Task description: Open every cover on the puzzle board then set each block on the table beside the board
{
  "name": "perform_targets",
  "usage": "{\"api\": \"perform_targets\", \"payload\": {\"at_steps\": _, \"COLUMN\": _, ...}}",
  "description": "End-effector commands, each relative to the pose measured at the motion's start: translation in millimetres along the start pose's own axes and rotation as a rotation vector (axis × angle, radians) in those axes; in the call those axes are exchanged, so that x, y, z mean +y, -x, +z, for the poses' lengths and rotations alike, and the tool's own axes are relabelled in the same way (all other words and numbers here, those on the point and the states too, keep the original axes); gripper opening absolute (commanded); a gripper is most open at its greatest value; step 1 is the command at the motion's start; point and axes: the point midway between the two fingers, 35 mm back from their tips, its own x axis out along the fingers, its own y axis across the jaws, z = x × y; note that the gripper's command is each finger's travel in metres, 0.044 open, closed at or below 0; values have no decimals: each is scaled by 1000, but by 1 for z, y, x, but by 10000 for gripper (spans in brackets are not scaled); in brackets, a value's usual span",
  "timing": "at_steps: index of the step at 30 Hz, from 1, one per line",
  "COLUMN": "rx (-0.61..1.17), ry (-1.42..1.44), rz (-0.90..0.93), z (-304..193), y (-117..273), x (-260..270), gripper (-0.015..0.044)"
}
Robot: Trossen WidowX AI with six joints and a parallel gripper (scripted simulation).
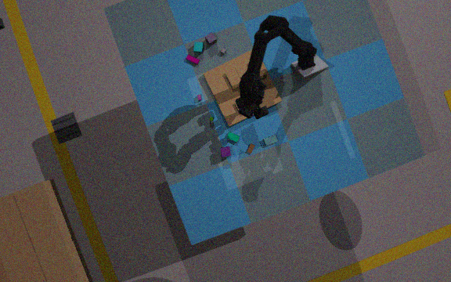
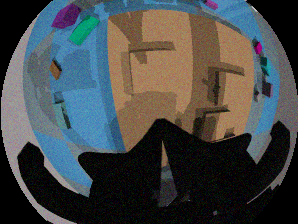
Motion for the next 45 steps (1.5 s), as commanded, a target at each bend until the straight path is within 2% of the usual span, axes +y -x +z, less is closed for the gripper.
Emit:
{"api": "perform_targets", "payload": {"at_steps": 1, "rx": 6, "ry": 5, "rz": -8, "z": -1, "y": -7, "x": -1, "gripper": 0}}
{"api": "perform_targets", "payload": {"at_steps": 45, "rx": 6, "ry": 5, "rz": -10, "z": -2, "y": -50, "x": -3, "gripper": 0}}
